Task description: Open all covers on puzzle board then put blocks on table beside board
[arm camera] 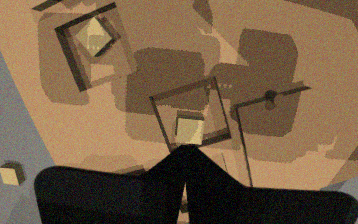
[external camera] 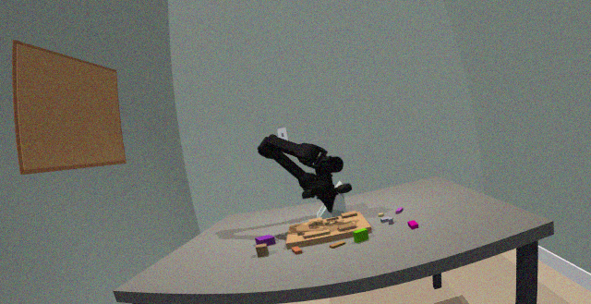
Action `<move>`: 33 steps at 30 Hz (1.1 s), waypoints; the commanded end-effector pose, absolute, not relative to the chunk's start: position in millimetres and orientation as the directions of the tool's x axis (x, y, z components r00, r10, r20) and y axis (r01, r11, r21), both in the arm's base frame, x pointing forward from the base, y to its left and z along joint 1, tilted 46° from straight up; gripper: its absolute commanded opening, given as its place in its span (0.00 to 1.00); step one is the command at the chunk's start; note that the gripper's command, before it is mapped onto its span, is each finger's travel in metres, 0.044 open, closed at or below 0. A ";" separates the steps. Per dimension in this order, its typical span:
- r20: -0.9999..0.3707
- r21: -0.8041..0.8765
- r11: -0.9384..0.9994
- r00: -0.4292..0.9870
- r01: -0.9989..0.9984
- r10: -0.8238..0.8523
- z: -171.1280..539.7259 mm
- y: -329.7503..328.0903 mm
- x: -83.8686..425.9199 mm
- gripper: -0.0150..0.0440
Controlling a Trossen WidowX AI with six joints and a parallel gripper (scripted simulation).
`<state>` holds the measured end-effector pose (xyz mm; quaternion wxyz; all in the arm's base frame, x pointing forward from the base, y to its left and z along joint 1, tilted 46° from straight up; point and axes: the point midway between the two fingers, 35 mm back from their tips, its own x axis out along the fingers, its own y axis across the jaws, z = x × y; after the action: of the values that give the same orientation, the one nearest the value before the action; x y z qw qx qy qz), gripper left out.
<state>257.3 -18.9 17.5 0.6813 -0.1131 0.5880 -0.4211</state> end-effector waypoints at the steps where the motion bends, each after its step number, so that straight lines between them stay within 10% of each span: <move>1: -0.701 -0.657 0.615 -0.054 0.435 -0.711 4.2 -34.0 253.7 0.25; 33: -0.699 -0.659 0.613 -0.054 0.436 -0.713 -11.7 -52.5 254.4 0.25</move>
<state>251.6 -50.3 -11.7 0.6778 -0.1161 0.5898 -0.4234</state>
